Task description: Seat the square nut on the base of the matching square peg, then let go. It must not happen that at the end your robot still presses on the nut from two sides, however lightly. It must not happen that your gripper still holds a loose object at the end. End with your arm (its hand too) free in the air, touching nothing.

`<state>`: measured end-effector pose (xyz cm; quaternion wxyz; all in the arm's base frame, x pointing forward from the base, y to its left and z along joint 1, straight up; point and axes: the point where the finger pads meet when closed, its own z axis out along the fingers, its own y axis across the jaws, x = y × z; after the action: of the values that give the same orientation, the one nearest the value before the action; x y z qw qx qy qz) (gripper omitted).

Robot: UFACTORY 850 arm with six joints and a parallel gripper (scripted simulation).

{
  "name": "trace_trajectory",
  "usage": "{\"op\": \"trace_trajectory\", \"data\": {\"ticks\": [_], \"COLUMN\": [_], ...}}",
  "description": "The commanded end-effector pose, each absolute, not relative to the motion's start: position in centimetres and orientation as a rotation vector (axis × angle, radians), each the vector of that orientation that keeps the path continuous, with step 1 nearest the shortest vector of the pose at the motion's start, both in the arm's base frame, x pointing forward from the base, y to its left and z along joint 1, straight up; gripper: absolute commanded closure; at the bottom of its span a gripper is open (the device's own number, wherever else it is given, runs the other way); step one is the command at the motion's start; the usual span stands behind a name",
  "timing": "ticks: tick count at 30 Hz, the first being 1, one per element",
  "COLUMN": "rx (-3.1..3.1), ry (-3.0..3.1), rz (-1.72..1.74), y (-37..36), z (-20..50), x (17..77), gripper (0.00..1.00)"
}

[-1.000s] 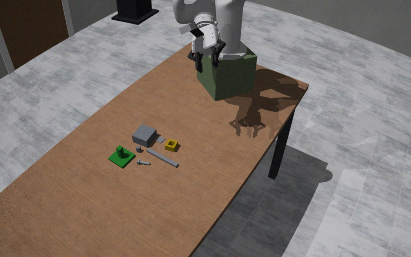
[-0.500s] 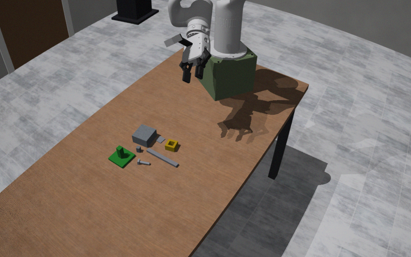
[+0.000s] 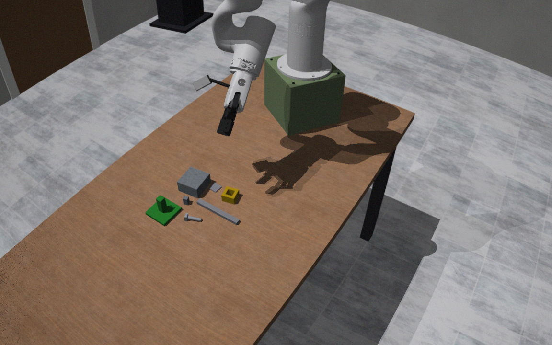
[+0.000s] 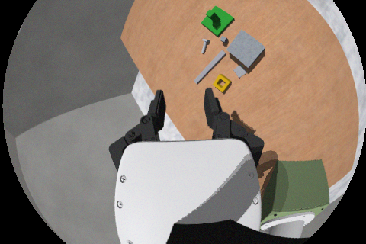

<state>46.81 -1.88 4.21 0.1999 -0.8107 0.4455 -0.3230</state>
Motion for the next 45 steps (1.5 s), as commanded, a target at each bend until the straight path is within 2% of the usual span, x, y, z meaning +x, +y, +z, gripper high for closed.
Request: {"op": "trace_trajectory", "data": {"ticks": [1, 11, 21, 45], "rx": [-2.156, -1.898, -1.417, -0.24], "ry": [1.601, 2.026, 2.519, 3.124], "rz": [-0.796, -0.672, -0.474, 0.012], "y": [-4.7, -5.1, -2.2, -0.1], "z": [-0.3, -5.1, -8.5, -9.8], "x": [48.3, 48.2, 48.4, 48.9], "gripper": [0.4, 0.4, 0.4, 0.4]}}
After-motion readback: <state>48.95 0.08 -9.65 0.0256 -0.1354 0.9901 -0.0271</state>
